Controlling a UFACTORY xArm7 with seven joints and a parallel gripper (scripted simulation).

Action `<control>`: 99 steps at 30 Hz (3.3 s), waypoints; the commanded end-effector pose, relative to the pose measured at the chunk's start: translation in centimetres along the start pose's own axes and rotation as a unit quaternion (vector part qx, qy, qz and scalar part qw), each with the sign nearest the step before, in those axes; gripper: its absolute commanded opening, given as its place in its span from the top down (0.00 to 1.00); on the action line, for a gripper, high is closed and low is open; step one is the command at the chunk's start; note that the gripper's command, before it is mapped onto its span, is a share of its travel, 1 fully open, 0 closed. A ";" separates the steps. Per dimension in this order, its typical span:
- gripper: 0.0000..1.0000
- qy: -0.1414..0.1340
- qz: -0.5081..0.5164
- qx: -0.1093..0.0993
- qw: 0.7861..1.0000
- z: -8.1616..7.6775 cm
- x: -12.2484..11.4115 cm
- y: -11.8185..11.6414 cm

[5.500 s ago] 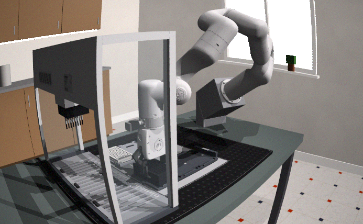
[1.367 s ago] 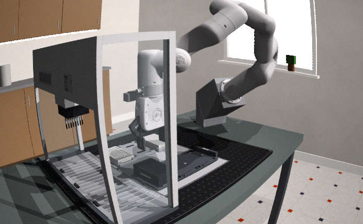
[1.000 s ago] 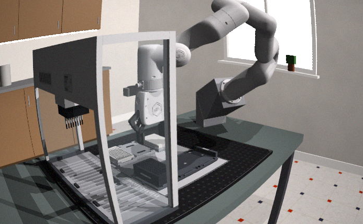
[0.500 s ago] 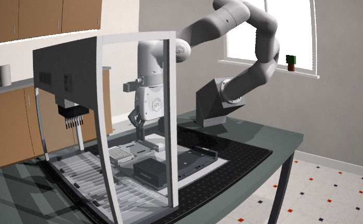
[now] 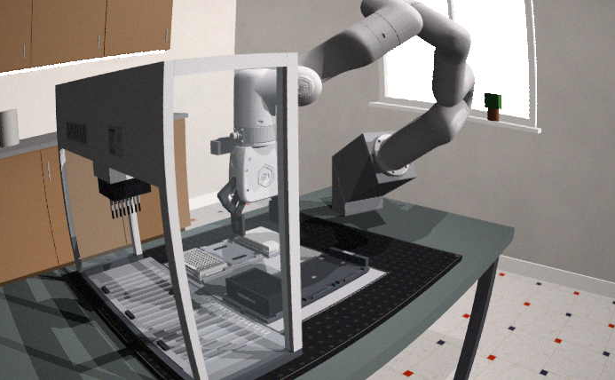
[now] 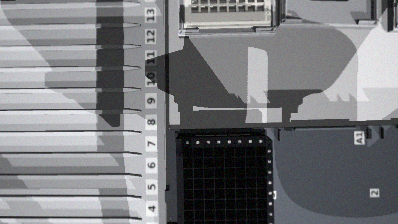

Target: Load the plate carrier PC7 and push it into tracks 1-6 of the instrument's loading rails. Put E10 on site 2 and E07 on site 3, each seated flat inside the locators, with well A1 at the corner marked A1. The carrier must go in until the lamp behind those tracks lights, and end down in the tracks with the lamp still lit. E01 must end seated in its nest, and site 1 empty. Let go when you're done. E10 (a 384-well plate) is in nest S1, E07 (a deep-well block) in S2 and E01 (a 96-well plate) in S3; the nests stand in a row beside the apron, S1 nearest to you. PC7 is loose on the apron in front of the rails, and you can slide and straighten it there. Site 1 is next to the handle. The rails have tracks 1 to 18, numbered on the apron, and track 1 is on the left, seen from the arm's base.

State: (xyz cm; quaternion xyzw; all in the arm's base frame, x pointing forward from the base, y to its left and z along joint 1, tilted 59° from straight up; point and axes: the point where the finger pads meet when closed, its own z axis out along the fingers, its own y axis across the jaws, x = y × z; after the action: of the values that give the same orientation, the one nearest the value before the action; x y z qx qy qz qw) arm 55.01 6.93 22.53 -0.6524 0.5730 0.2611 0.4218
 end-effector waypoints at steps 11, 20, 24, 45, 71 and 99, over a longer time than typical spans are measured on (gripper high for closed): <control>0.00 0.001 0.004 0.002 1.000 0.4 5.0 4.4; 0.00 0.001 0.004 0.002 1.000 0.8 8.3 7.4; 0.00 0.001 0.004 0.002 1.000 0.9 9.0 8.1; 0.00 0.001 0.004 0.002 1.000 1.8 16.0 14.5; 0.00 0.002 0.003 0.002 1.000 2.6 22.7 20.7; 0.00 0.002 0.003 0.002 1.000 4.8 22.7 20.7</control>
State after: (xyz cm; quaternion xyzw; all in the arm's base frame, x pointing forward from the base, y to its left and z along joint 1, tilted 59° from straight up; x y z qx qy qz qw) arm 40.14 -1.18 -3.45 -0.6503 0.5753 0.2621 0.4212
